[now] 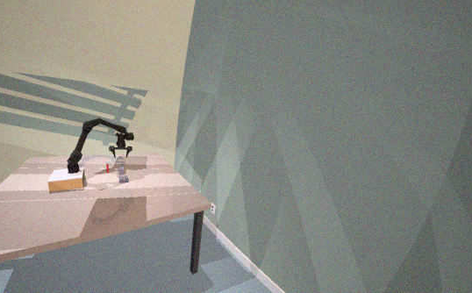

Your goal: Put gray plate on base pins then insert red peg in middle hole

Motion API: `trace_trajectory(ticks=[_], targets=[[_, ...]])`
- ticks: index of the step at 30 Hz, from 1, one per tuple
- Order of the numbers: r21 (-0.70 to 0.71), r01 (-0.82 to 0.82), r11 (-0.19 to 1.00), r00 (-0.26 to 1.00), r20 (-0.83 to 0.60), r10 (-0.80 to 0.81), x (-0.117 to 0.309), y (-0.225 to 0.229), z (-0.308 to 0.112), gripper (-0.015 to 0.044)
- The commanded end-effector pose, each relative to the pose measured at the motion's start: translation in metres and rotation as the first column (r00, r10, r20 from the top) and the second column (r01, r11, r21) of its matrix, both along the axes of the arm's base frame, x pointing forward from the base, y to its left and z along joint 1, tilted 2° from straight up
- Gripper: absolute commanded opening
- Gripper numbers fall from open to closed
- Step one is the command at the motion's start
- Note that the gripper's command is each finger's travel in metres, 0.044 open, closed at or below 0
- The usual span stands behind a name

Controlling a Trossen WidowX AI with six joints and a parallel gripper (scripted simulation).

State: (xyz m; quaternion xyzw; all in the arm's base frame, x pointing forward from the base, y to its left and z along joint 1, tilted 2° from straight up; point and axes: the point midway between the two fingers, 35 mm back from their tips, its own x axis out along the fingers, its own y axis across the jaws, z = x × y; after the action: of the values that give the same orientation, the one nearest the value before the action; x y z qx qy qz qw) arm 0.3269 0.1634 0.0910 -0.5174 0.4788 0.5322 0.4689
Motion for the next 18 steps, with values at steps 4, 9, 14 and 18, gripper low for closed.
trace_trajectory(ticks=[4,9,14,18], targets=[[0.001,-0.008,1.000,1.000,0.015,0.008,0.004,-0.002,-0.050,0.0440],[0.002,-0.007,1.000,1.000,0.016,0.007,0.003,-0.002,-0.060,0.0440],[0.002,-0.007,1.000,1.000,0.016,0.007,0.003,-0.005,-0.075,0.0440],[0.002,-0.007,1.000,1.000,0.016,0.007,0.003,-0.004,-0.079,0.0440]])
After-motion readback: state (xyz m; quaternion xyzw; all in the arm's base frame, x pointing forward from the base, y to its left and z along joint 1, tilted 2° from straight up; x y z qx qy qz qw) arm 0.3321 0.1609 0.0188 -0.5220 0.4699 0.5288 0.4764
